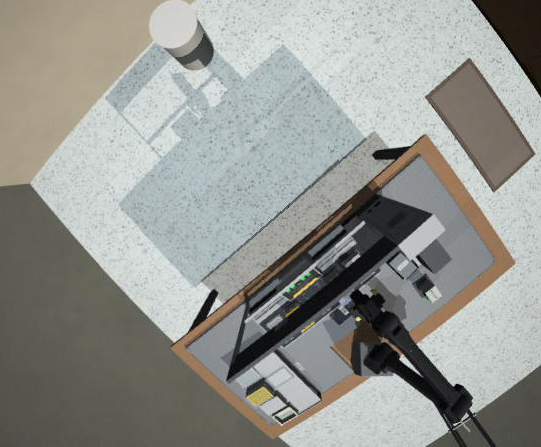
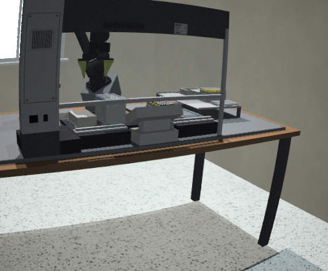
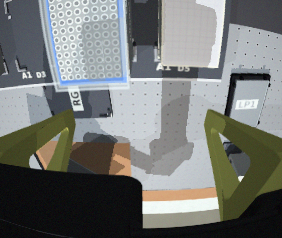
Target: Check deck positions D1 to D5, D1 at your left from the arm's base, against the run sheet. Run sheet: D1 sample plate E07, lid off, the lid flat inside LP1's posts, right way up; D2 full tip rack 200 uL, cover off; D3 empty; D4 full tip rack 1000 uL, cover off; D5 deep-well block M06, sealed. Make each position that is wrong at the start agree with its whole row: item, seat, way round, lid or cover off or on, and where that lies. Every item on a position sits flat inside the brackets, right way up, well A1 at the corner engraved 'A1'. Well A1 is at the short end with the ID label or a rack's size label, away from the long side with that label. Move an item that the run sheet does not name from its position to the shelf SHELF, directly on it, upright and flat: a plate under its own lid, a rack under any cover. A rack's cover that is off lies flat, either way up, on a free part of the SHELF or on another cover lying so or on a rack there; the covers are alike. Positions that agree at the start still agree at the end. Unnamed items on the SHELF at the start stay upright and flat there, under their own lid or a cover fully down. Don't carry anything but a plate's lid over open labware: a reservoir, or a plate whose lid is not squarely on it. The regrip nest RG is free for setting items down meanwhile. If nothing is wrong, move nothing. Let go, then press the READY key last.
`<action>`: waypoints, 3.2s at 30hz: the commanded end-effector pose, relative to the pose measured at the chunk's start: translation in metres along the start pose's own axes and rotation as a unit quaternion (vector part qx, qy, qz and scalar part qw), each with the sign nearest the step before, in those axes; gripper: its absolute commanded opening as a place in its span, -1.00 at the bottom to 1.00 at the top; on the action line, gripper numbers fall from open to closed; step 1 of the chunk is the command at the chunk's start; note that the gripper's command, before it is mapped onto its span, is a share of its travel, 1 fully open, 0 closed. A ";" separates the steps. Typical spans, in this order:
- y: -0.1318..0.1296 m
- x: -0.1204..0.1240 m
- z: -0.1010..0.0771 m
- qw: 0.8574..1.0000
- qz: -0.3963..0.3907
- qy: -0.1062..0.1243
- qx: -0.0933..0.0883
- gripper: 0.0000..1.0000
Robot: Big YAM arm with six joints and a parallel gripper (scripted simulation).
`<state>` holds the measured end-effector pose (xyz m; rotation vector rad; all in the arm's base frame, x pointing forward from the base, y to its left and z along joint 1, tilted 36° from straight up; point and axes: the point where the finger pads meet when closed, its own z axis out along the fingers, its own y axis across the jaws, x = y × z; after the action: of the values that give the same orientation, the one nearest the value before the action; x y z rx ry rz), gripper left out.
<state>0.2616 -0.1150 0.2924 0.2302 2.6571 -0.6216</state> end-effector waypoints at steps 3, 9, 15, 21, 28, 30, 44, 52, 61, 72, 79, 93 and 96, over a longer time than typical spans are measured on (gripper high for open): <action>-0.039 -0.039 -0.025 0.999 -0.002 -0.037 0.013 1.00; -0.064 -0.056 -0.026 0.999 -0.003 -0.036 0.015 1.00; -0.081 -0.065 -0.026 0.999 -0.005 -0.032 0.016 1.00; -0.079 -0.065 -0.041 0.999 -0.009 -0.051 0.017 1.00; -0.077 -0.067 -0.032 0.999 -0.011 -0.041 0.014 1.00; -0.077 -0.066 -0.033 0.999 -0.008 -0.042 0.014 1.00; -0.077 -0.066 -0.033 0.999 -0.008 -0.042 0.014 1.00; -0.077 -0.066 -0.033 0.999 -0.008 -0.042 0.014 1.00; -0.071 -0.051 0.004 1.000 -0.012 -0.012 0.009 1.00; -0.075 -0.058 0.014 0.999 -0.007 -0.028 0.013 1.00; -0.075 -0.058 0.014 0.999 -0.007 -0.028 0.013 1.00; -0.075 -0.058 0.014 0.999 -0.007 -0.028 0.013 1.00; -0.075 -0.058 0.014 0.999 -0.007 -0.028 0.013 1.00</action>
<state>0.3007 -0.1909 0.3157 0.2006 2.6518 -0.6399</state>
